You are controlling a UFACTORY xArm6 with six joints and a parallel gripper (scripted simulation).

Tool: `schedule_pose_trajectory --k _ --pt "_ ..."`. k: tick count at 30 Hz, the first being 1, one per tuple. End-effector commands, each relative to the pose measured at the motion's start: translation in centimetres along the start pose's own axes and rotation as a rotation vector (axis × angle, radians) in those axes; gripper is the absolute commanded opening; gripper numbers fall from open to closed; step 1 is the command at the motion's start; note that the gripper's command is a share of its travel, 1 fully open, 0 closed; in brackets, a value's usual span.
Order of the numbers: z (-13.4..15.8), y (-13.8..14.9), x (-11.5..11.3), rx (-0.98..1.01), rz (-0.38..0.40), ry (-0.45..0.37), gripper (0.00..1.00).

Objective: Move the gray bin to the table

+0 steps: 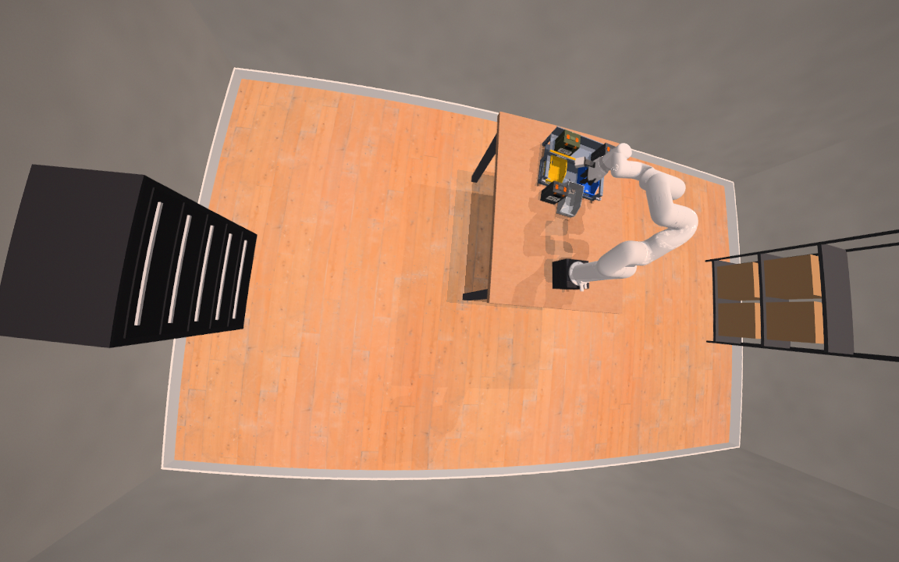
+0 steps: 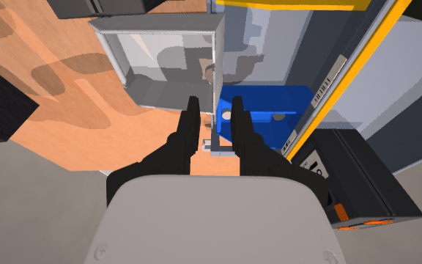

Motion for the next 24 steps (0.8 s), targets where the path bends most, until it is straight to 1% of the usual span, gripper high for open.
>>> schedule_pose_trajectory --k 1,12,17,24 --pt "-0.02 0.07 0.47 0.0 0.003 0.001 0.33" --pt "-0.02 0.07 0.47 0.0 0.003 0.001 0.33" --pt "-0.02 0.06 1.45 0.0 0.003 0.001 0.33" --pt "-0.02 0.06 1.45 0.0 0.003 0.001 0.33"
Point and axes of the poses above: the point where the finger pads meet when closed, its own x axis out along the fingers, its own y axis across the jaws, z = x × y, the point moved 8 cm from there along -x, back along the fingers, and after that the axes turned 6 degrees about x, right-handed, at the moved point
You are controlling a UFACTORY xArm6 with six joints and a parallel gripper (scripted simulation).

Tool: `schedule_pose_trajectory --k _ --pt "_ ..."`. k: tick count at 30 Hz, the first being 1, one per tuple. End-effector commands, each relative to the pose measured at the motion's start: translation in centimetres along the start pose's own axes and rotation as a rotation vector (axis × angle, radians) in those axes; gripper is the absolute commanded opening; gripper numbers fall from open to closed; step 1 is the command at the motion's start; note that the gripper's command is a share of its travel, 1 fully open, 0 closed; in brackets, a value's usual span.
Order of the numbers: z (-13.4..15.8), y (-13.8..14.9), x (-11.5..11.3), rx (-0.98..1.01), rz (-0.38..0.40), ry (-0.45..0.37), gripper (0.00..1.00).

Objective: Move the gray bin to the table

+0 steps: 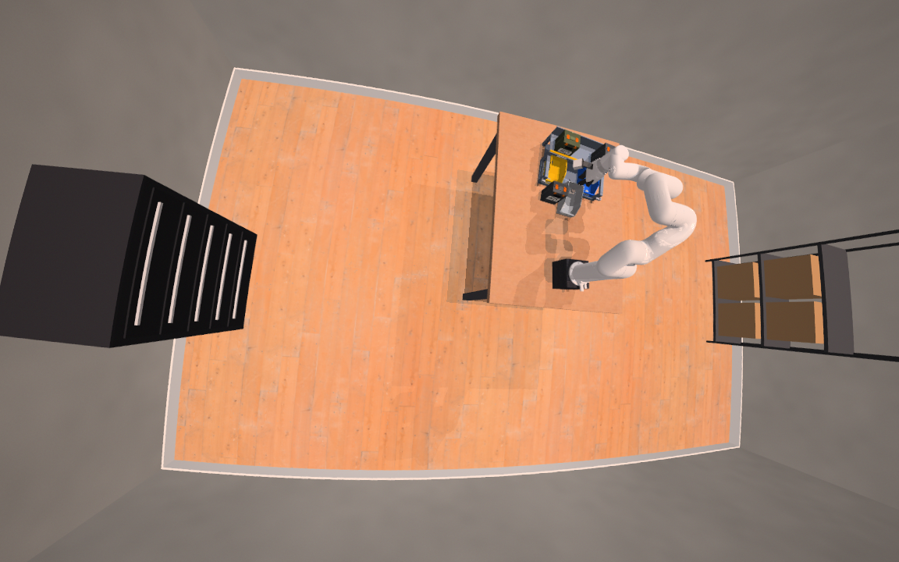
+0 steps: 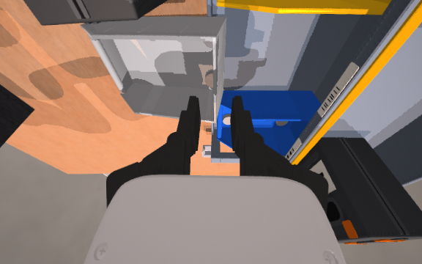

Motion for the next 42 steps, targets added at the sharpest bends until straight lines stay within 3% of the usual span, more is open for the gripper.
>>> schedule_pose_trajectory --k 1,42 --pt "0.0 0.1 -0.2 0.0 0.005 0.001 0.33" --pt "0.0 0.1 2.4 0.0 0.005 0.001 0.33"
Point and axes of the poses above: the point where the finger pads meet when closed, its own x axis out along the fingers, its own y axis across the jaws, z = x × y, the point moved 8 cm from there along -x, back along the fingers, and after that the axes turned 6 degrees about x, right-handed, at the moved point
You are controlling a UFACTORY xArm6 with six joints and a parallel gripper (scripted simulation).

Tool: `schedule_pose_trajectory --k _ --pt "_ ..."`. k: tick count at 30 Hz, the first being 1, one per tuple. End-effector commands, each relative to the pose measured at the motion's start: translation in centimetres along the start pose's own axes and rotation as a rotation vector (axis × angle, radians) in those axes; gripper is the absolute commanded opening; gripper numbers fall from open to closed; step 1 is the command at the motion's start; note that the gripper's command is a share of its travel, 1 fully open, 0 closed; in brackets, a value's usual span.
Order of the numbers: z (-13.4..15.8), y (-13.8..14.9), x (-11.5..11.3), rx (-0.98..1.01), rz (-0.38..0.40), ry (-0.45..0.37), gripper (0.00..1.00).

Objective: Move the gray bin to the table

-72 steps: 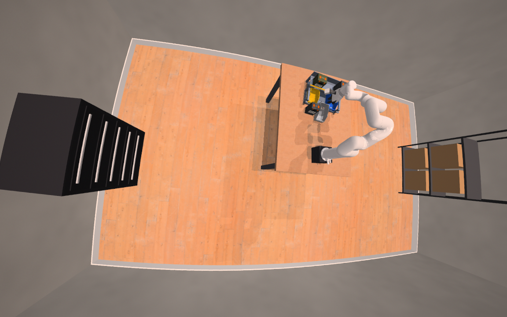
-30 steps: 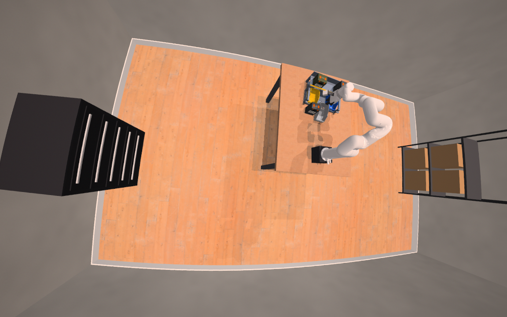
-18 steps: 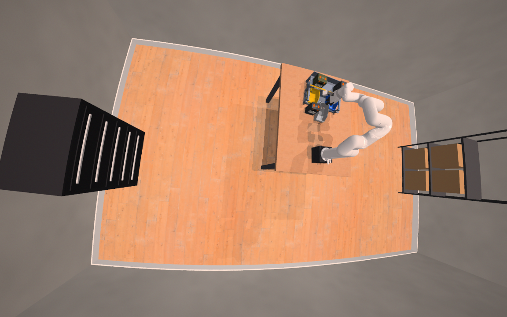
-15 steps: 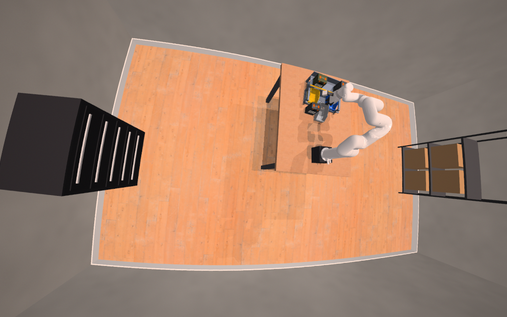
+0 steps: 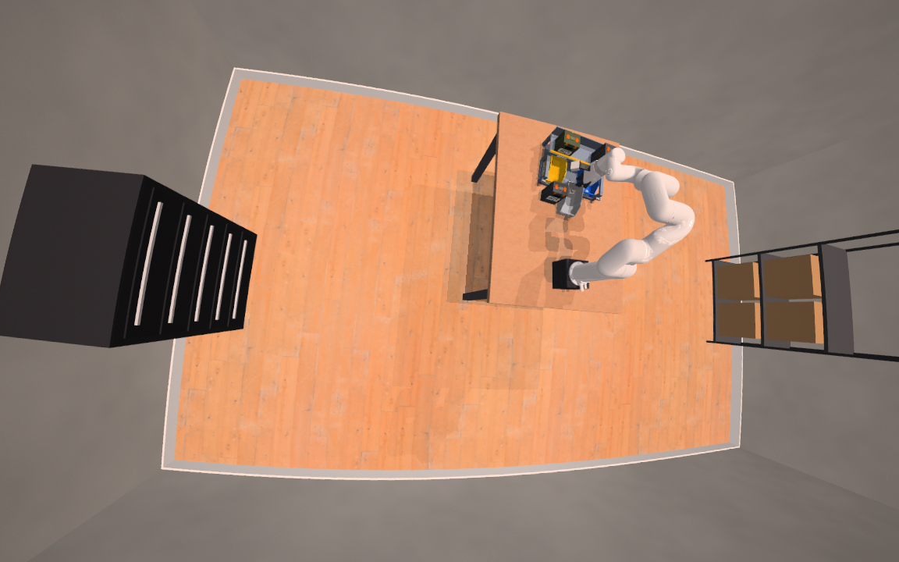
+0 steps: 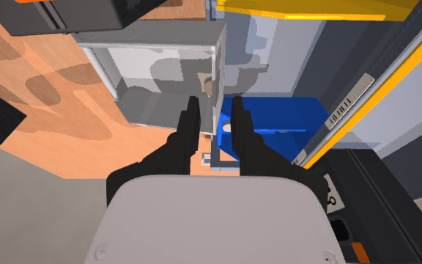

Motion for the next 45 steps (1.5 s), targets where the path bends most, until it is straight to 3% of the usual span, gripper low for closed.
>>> schedule_pose_trajectory --k 1,45 --pt "0.0 0.1 0.6 0.0 0.003 0.001 0.33" --pt "0.0 0.0 2.7 0.0 0.003 0.001 0.33"
Point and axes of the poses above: the point where the finger pads meet when closed, its own x axis out along the fingers, its own y axis across the jaws, z = x × y, the point moved 8 cm from there along -x, back along the fingers, and after that the axes turned 6 degrees about x, right-handed, at the moved point
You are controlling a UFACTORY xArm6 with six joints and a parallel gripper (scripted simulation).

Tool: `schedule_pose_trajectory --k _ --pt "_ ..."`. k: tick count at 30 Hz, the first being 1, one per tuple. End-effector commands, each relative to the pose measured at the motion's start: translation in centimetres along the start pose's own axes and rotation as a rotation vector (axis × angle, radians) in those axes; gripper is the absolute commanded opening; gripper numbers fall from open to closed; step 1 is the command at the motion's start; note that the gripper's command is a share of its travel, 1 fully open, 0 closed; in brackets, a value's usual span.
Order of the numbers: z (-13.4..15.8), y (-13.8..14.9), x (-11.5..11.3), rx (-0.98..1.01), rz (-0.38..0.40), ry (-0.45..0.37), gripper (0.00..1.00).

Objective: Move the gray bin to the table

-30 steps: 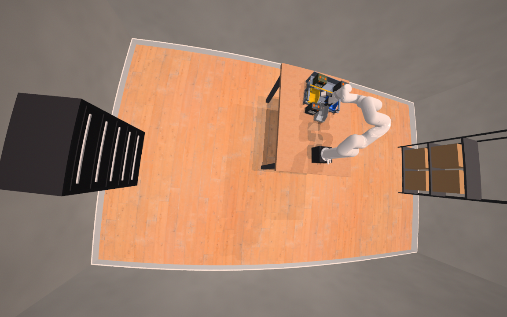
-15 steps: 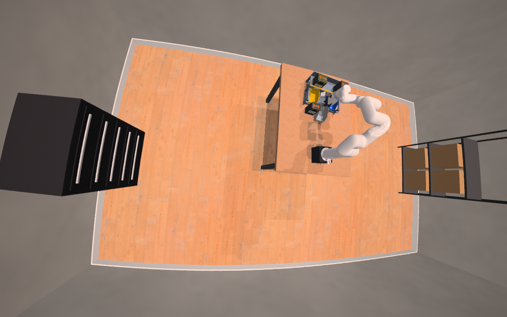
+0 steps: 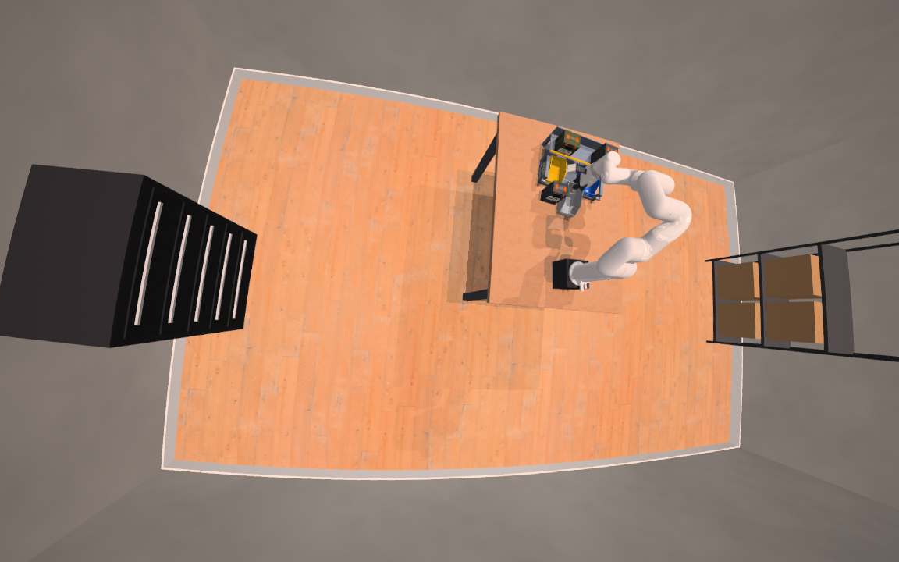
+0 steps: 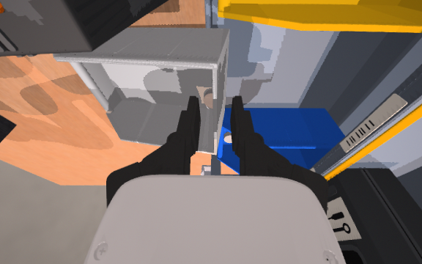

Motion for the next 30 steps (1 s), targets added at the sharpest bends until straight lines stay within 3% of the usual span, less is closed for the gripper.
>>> schedule_pose_trajectory --k 1,20,21,30 --pt "-0.03 0.12 -0.15 0.0 0.004 0.001 0.33" --pt "-0.02 0.09 0.17 0.0 0.004 0.001 0.33" --pt "-0.02 0.09 0.16 0.0 0.004 0.001 0.0" --pt "-0.02 0.09 0.16 0.0 0.004 0.001 0.0"
Point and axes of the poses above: the point where the finger pads meet when closed, its own x axis out along the fingers, its own y axis across the jaws, z = x × y, the point moved 8 cm from there along -x, back along the fingers, and after that the axes turned 6 degrees about x, right-handed, at the moved point
